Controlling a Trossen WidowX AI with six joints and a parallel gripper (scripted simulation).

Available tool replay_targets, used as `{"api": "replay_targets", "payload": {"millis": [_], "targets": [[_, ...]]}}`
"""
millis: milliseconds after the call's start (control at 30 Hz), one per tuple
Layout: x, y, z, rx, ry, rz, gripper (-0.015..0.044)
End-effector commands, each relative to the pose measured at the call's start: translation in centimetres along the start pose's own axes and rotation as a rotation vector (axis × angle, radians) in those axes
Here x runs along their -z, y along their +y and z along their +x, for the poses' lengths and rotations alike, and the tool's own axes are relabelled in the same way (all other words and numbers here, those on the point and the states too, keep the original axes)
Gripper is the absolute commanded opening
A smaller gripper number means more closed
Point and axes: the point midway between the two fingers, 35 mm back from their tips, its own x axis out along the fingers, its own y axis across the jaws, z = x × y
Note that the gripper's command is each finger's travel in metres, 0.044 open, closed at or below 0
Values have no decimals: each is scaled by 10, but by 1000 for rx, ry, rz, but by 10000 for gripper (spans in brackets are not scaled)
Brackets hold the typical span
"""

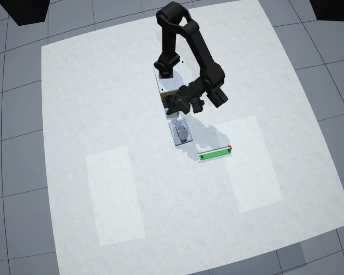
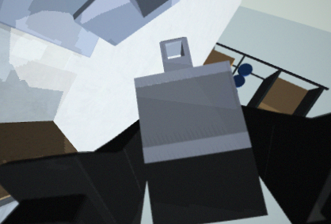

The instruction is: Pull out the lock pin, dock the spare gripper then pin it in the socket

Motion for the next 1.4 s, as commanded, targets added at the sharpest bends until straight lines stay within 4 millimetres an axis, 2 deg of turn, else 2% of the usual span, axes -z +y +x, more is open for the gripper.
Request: {"api": "replay_targets", "payload": {"millis": [0,267,500,1367], "targets": [[-1,-2,-7,57,-3,-106,0],[-3,-4,-22,157,-11,-318,0],[-4,-4,-22,161,-12,-323,0],[-37,2,-1,166,-15,-321,0]]}}
